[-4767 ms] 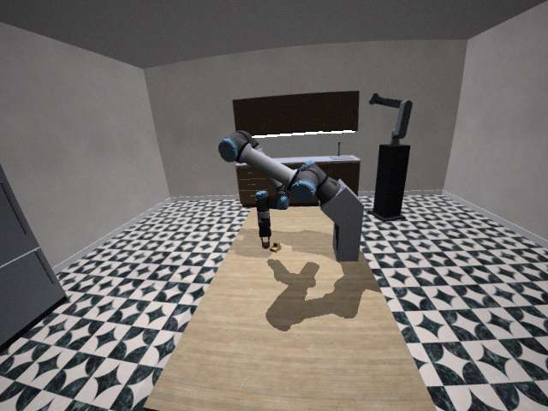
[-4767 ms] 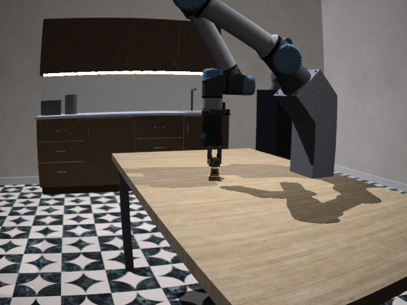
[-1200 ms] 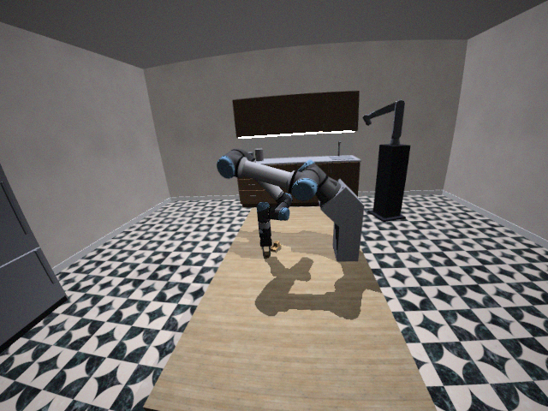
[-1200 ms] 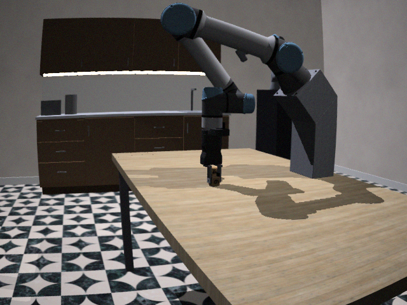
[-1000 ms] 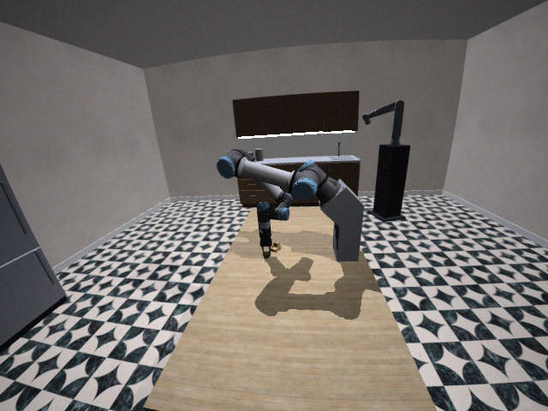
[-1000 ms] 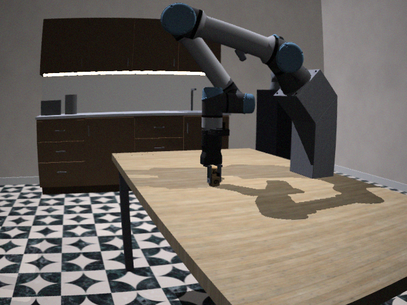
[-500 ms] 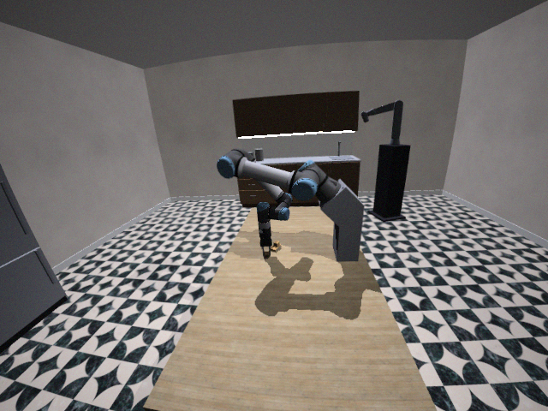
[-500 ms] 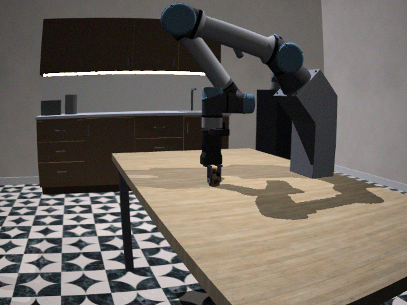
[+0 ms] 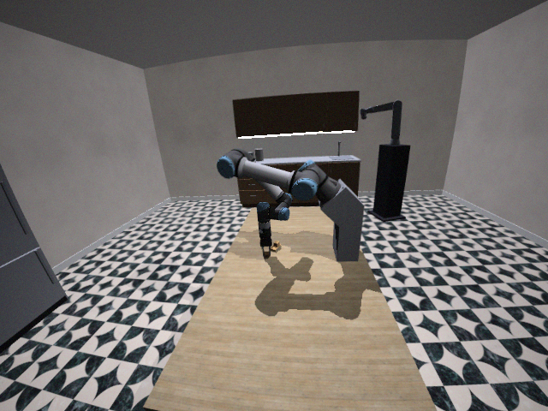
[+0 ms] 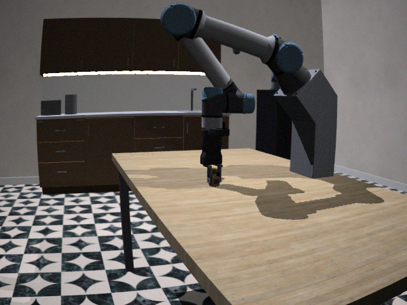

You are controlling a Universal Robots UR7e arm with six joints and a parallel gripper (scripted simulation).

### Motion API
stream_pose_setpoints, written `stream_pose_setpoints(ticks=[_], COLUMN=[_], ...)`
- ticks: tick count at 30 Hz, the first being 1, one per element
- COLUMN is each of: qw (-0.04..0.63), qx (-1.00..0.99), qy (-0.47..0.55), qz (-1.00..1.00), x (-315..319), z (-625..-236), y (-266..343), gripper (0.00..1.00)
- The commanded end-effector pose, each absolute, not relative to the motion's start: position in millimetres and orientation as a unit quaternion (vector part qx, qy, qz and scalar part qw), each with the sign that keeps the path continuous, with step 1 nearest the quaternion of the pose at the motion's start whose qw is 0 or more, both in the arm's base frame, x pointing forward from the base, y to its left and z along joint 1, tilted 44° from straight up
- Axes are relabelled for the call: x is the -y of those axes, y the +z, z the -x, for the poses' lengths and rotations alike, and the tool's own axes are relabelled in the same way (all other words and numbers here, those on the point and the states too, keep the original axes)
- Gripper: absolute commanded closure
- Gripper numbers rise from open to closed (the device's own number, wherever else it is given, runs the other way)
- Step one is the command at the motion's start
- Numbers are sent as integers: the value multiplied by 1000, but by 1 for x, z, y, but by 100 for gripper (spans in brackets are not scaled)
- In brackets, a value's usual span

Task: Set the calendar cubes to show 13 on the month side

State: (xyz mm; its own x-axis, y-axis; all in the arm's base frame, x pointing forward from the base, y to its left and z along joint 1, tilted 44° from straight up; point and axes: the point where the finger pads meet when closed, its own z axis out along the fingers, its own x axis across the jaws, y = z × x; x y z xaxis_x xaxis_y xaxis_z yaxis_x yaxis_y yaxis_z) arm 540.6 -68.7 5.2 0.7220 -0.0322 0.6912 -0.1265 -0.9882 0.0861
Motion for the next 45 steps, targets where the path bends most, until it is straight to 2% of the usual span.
stream_pose_setpoints(ticks=[1, 3, 4, 6, 7, 9, 10, 31, 45], qw=[64, 64, 64, 64, 64, 64, 64, 64, 64], qx=[43, 43, 43, 43, 43, 43, 43, 43, 43], qy=[371, 371, 371, 371, 371, 371, 371, 371, 371], qz=[-926, -926, -926, -926, -926, -926, -926, -926, -926], x=[69, 69, 69, 69, 69, 69, 69, 68, 61], z=[-541, -541, -541, -541, -541, -541, -541, -536, -504], y=[6, 6, 6, 6, 6, 6, 6, 10, 44], gripper=[28, 28, 22, 22, 16, 16, 10, 10, 10])
